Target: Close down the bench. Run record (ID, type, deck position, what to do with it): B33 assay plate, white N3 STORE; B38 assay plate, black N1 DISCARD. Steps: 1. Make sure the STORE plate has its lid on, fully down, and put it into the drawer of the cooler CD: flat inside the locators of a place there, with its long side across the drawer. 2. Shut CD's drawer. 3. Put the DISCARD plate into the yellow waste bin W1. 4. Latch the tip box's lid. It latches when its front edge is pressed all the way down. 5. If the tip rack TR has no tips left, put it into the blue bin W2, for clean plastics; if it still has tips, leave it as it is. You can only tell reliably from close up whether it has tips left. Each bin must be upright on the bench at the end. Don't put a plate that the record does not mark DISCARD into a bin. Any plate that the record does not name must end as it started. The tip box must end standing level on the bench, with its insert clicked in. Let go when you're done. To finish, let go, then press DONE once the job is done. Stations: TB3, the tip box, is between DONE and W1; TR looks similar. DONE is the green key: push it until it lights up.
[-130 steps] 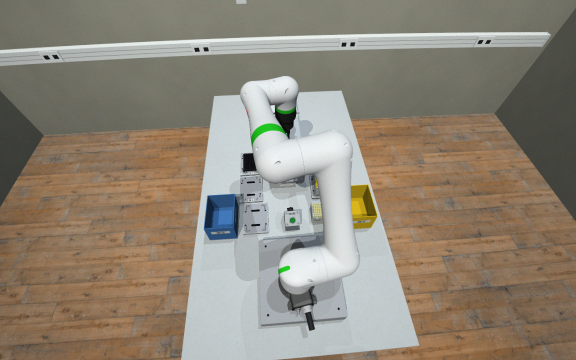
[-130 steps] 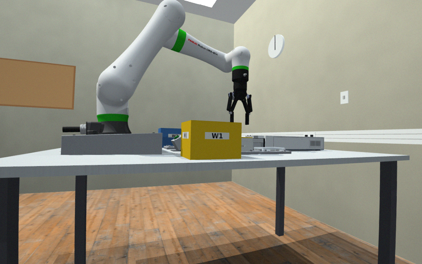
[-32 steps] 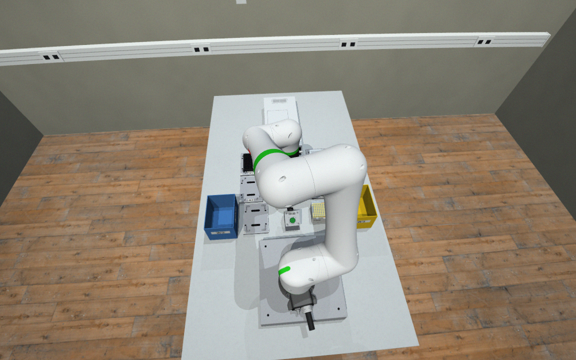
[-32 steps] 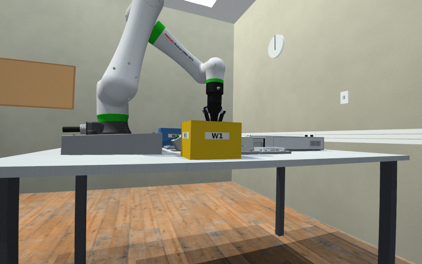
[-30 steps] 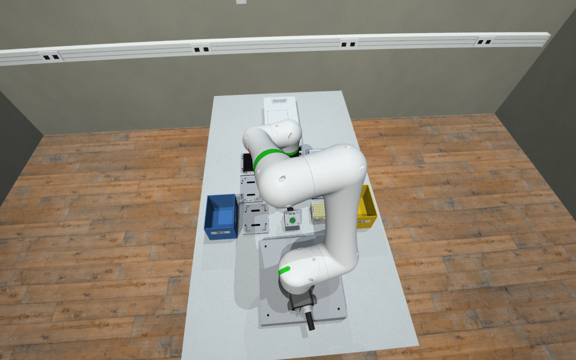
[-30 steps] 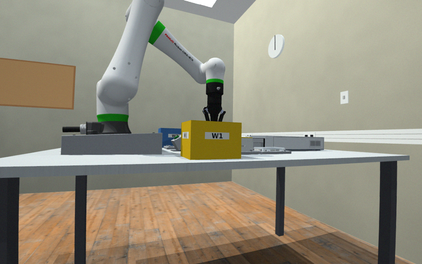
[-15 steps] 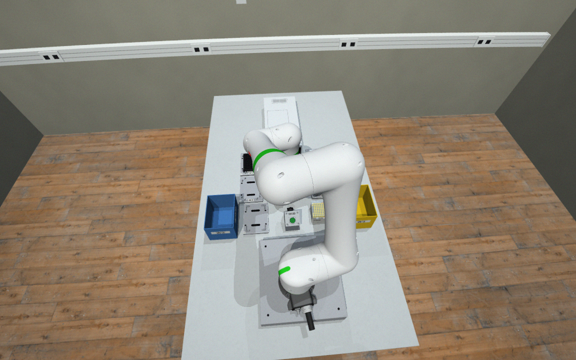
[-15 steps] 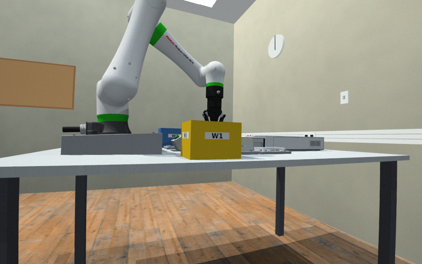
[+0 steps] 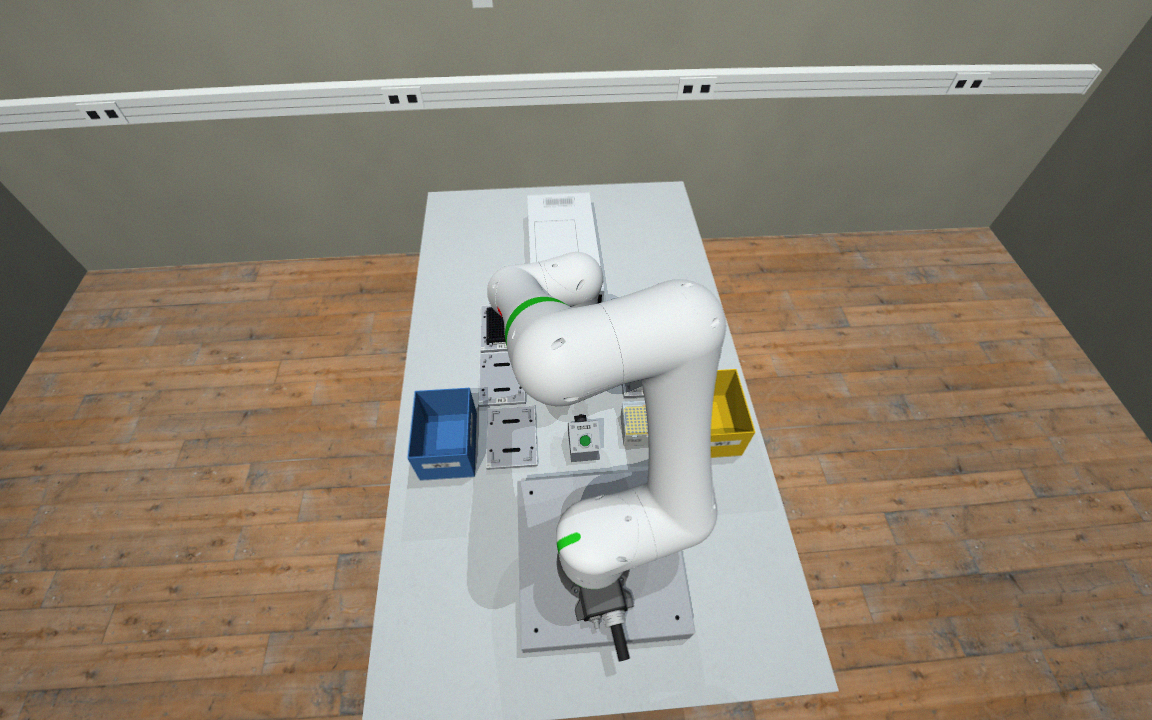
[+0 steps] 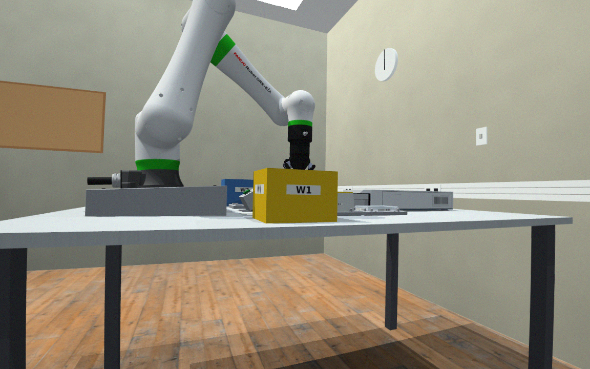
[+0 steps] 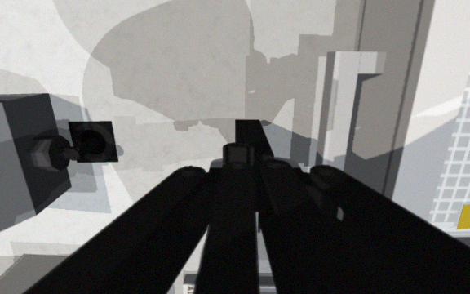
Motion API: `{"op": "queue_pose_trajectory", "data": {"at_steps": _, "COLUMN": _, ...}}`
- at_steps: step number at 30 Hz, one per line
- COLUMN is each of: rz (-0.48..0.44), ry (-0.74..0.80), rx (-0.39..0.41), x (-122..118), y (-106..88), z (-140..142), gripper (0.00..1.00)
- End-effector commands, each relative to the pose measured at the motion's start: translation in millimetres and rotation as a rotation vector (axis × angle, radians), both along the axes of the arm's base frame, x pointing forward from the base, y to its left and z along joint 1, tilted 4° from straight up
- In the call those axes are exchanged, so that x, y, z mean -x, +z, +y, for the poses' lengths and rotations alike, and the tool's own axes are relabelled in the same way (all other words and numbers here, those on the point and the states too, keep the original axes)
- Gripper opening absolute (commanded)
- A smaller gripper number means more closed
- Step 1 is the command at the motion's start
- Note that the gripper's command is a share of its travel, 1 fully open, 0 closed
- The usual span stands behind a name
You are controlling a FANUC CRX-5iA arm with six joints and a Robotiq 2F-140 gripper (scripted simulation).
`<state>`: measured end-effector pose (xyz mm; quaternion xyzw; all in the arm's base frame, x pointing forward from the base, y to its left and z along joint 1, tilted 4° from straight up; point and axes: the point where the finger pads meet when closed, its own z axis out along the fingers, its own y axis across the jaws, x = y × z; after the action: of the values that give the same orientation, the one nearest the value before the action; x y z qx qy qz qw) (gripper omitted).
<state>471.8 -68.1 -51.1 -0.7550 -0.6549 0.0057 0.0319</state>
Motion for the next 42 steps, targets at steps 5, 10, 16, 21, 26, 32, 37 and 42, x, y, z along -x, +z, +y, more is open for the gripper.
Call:
{"op": "queue_pose_trajectory", "data": {"at_steps": 5, "rz": -0.002, "ry": 0.000, "rx": 0.000, "x": -1, "y": -1.8, "z": 0, "gripper": 0.10}}
{"op": "queue_pose_trajectory", "data": {"at_steps": 10, "rz": -0.002, "ry": 0.000, "rx": 0.000, "x": -5, "y": -2.1, "z": -1, "gripper": 0.10}}
{"op": "queue_pose_trajectory", "data": {"at_steps": 16, "rz": -0.002, "ry": 0.000, "rx": 0.000, "x": -13, "y": -2.5, "z": -2, "gripper": 0.10}}
{"op": "queue_pose_trajectory", "data": {"at_steps": 21, "rz": -0.002, "ry": 0.000, "rx": 0.000, "x": -17, "y": -2.7, "z": -2, "gripper": 0.10}}
{"op": "queue_pose_trajectory", "data": {"at_steps": 26, "rz": -0.002, "ry": 0.000, "rx": 0.000, "x": -23, "y": -3.1, "z": -3, "gripper": 0.10}}
{"op": "queue_pose_trajectory", "data": {"at_steps": 32, "rz": -0.002, "ry": 0.000, "rx": 0.000, "x": -31, "y": -3.5, "z": -4, "gripper": 0.10}}
{"op": "queue_pose_trajectory", "data": {"at_steps": 37, "rz": -0.002, "ry": 0.000, "rx": 0.000, "x": -35, "y": -3.7, "z": -5, "gripper": 0.10}}
{"op": "queue_pose_trajectory", "data": {"at_steps": 42, "rz": -0.002, "ry": 0.000, "rx": 0.000, "x": -39, "y": -3.9, "z": -5, "gripper": 0.10}}
